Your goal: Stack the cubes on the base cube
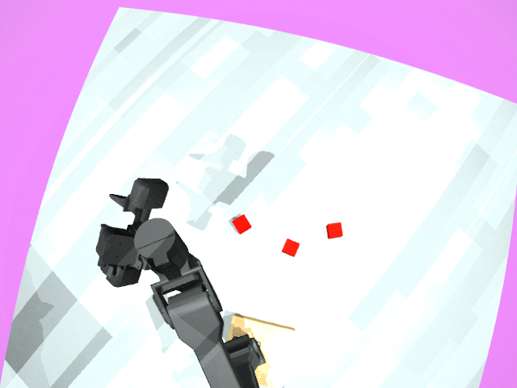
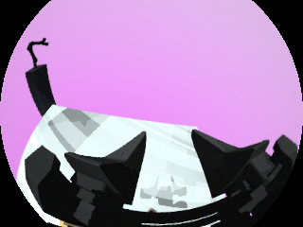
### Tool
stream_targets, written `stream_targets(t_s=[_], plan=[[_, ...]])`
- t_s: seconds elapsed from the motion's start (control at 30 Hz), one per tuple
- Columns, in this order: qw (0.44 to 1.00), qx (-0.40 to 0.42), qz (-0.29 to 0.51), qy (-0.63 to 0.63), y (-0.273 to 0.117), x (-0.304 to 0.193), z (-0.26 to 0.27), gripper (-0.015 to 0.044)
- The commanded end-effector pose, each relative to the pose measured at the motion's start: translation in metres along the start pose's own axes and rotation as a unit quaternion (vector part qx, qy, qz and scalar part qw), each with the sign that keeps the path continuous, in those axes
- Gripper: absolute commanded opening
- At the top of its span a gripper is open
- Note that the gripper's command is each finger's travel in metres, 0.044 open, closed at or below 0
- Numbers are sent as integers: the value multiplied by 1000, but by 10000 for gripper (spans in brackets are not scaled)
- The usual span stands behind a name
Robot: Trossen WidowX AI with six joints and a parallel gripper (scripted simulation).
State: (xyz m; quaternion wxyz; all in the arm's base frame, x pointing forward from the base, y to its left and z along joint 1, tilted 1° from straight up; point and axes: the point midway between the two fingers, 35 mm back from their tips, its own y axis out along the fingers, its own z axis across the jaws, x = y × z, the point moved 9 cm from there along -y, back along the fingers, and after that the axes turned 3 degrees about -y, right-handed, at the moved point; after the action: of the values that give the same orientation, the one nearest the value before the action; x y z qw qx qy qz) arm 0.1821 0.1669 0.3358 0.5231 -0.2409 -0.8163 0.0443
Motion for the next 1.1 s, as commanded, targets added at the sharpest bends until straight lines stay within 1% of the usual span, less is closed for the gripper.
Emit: stream_targets(t_s=[0.0, 0.17, 0.3, 0.43, 0.6, 0.73, 0.87, 1.0, 1.07], plan=[[996, -23, 86, -4, 2, -31, -18, 265], [977, -31, 212, 0, -5, -80, -38, 265], [952, -18, 306, 8, -18, -119, -49, 265], [920, 12, 390, 23, -36, -156, -55, 265], [875, 71, 476, 49, -64, -198, -55, 265], [838, 133, 524, 76, -90, -227, -50, 265], [808, 192, 548, 101, -113, -248, -43, 265], [806, 195, 549, 102, -114, -250, -42, 265], [806, 195, 549, 102, -110, -260, -38, 265]])
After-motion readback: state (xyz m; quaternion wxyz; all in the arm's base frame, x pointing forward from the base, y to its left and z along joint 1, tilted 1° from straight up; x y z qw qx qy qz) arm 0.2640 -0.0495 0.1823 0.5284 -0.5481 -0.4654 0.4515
